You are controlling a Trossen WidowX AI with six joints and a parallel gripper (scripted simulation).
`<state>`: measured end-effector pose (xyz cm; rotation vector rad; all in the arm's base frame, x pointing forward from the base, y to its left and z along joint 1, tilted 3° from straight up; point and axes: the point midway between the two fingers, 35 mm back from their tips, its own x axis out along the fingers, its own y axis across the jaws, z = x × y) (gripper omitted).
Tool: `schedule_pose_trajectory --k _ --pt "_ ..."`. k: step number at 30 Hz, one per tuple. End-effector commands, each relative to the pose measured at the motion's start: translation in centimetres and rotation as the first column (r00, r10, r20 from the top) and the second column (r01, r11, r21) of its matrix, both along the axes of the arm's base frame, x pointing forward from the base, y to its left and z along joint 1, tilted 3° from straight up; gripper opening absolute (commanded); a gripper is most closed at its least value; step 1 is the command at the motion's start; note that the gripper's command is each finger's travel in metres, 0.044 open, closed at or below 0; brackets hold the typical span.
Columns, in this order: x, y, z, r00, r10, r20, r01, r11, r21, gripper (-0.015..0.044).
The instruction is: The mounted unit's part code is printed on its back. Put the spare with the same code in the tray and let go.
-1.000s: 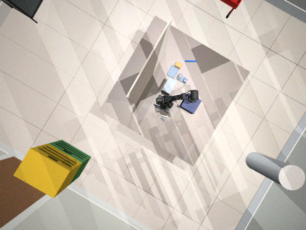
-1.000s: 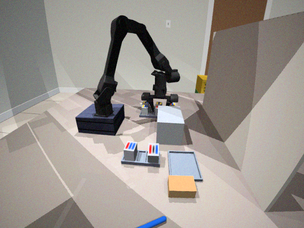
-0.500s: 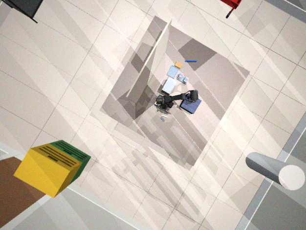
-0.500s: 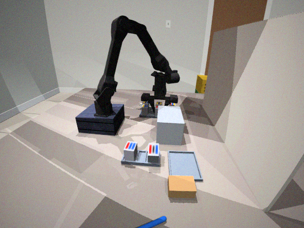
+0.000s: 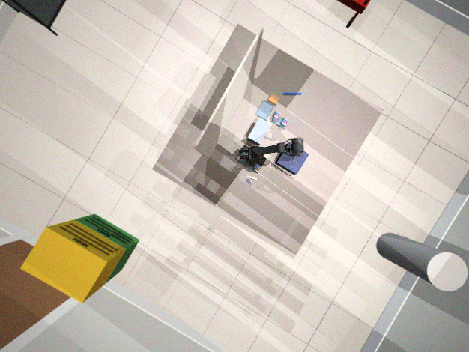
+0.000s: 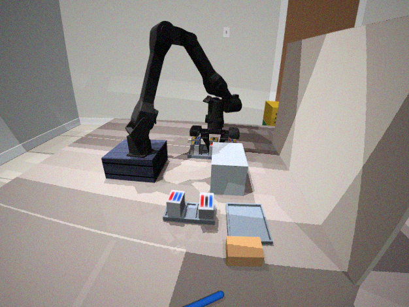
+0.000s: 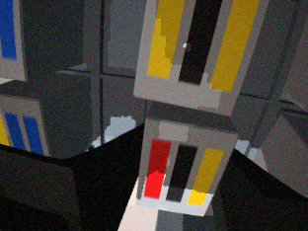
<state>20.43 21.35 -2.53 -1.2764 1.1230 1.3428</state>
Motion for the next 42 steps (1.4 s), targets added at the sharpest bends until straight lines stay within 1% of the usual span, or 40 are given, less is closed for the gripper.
schedule_pose_trajectory --k 1,7,17,31,42 --pt "0.0 0.0 0.0 1.000 0.000 0.000 0.000 1.000 0.000 0.0000" --pt "0.1 0.0 0.5 1.000 0.000 0.000 0.000 1.000 0.000 0.0000" --pt "0.1 -0.3 7.8 1.000 -0.005 -0.003 0.005 1.000 0.001 0.0000" --pt "0.0 -0.4 8.0 1.000 -0.010 -0.008 0.010 1.000 -0.005 0.0000" --pt "0.3 -0.7 14.4 1.000 -0.006 -0.003 0.006 1.000 0.000 0.0000"
